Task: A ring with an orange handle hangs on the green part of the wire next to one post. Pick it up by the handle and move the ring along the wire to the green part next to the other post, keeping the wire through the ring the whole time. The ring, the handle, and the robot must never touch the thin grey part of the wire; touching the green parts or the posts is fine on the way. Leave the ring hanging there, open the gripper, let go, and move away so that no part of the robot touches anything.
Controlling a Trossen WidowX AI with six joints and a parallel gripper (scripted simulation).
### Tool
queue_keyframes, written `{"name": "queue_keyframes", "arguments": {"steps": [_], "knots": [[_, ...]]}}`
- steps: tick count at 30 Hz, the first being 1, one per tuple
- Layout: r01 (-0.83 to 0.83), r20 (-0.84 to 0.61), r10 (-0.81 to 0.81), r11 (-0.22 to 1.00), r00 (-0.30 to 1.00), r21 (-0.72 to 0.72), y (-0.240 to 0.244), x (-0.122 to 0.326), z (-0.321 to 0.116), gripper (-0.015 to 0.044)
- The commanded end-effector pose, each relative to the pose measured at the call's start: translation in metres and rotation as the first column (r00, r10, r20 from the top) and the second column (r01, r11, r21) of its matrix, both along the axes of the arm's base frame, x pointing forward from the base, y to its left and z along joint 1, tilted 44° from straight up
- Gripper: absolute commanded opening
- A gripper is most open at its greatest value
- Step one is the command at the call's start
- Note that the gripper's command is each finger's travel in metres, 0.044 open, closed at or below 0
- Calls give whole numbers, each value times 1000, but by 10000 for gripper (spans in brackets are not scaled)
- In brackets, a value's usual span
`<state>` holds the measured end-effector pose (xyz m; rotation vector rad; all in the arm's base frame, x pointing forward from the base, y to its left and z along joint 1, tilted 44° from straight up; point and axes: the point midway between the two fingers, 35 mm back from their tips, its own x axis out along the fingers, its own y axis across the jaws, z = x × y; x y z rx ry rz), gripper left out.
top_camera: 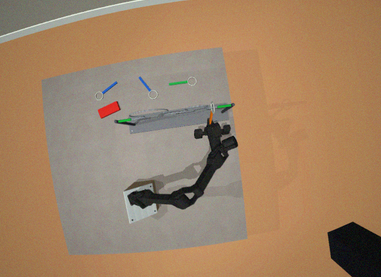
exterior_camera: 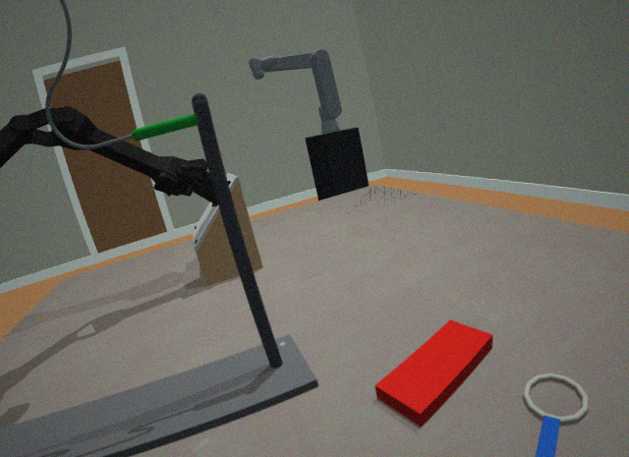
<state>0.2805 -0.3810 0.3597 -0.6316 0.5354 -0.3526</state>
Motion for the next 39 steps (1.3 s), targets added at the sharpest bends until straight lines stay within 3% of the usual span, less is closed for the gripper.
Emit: {"name": "queue_keyframes", "arguments": {"steps": [1,19,39], "knots": [[-2,11,2,999,1000,51,9,2,-5,-150],[-29,77,-2,919,997,394,59,12,-33,-150],[-91,156,-46,639,987,764,130,25,-37,-150]]}}
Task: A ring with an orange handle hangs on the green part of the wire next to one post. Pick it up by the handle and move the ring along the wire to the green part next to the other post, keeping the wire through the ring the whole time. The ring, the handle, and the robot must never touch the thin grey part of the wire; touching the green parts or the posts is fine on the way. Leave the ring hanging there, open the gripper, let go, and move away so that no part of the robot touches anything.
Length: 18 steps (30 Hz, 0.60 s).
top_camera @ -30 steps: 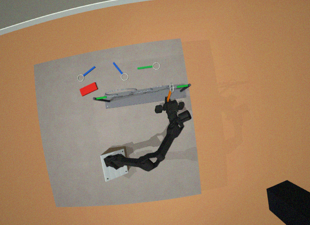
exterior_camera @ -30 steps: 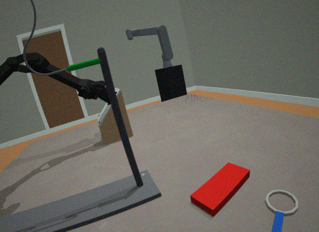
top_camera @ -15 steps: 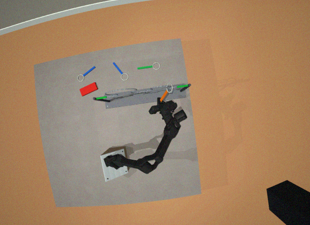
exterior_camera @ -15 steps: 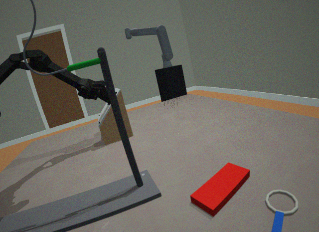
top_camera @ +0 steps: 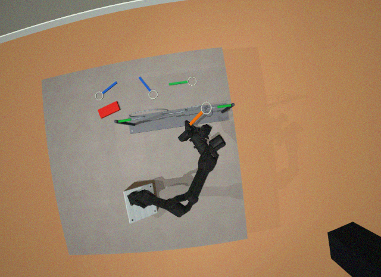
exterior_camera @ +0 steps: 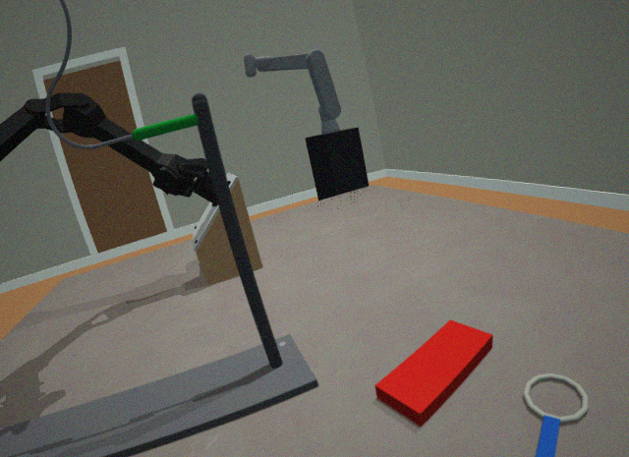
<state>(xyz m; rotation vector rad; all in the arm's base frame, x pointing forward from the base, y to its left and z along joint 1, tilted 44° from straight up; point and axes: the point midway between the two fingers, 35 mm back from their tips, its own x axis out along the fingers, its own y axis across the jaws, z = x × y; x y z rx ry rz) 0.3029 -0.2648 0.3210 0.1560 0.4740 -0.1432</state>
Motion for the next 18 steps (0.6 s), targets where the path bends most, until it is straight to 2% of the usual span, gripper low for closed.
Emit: {"name": "queue_keyframes", "arguments": {"steps": [1,18], "knots": [[-8,22,6,994,1000,108,18,3,3,-150],[-40,98,-11,866,995,498,75,13,30,-150]]}}
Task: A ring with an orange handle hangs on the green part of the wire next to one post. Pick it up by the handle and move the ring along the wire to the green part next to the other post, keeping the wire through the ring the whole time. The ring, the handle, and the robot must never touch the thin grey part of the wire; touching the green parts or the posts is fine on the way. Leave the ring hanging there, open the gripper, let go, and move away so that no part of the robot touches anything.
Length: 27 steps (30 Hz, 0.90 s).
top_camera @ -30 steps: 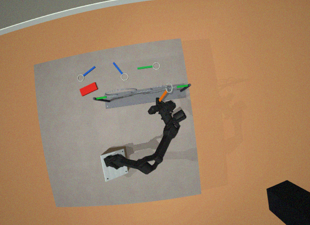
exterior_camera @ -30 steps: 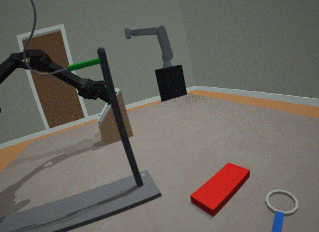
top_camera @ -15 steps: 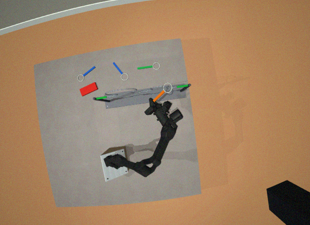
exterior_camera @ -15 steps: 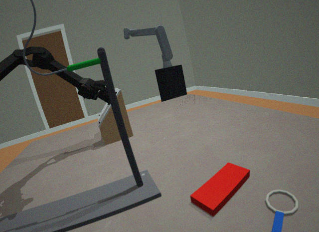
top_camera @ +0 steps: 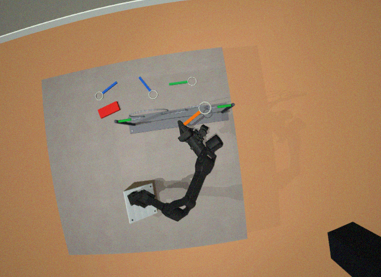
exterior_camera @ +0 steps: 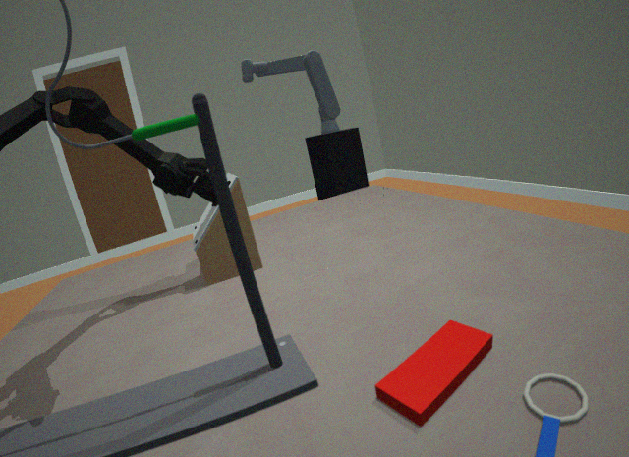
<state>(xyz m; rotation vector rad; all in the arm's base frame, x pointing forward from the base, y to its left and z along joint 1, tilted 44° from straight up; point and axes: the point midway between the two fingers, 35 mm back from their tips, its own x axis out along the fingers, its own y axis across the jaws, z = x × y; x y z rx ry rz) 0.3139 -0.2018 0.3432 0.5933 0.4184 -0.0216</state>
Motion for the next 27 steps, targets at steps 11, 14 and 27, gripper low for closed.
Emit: {"name": "queue_keyframes", "arguments": {"steps": [11,14,27], "knots": [[-19,57,3,956,998,294,37,5,33,-150],[-23,65,1,941,998,339,42,6,39,-150],[-31,81,-5,900,997,435,54,8,59,-150]]}}
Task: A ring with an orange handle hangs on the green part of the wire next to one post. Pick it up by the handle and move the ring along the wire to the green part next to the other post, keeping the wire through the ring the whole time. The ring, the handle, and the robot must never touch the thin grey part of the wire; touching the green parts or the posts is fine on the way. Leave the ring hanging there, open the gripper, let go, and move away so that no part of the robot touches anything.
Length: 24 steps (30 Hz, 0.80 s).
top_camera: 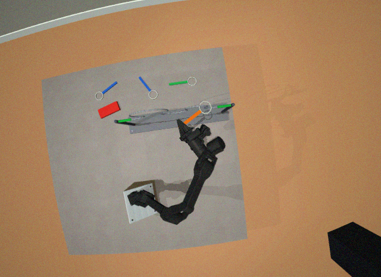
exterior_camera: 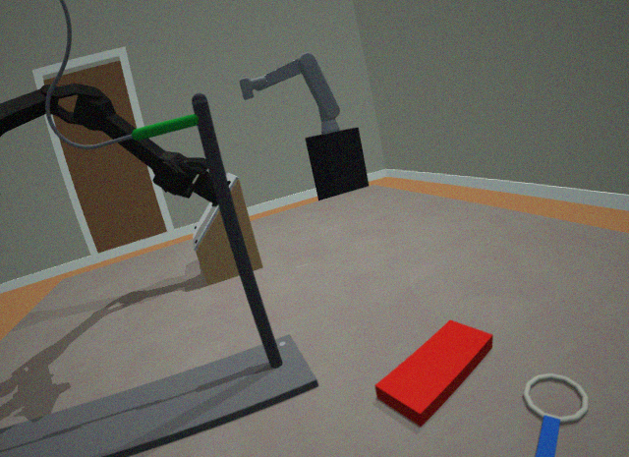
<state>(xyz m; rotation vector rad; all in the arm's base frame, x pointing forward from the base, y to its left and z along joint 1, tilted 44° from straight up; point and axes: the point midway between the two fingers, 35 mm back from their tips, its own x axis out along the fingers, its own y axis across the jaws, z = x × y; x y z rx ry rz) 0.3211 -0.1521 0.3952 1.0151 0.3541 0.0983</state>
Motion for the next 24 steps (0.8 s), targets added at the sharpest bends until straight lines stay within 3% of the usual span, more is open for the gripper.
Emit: {"name": "queue_keyframes", "arguments": {"steps": [1,10,24], "knots": [[-6,9,6,1000,1000,19,4,0,8,-150],[-4,-2,4,1000,1000,-28,5,0,12,-150],[-3,-42,-8,971,999,-239,-2,-1,3,-150]]}}
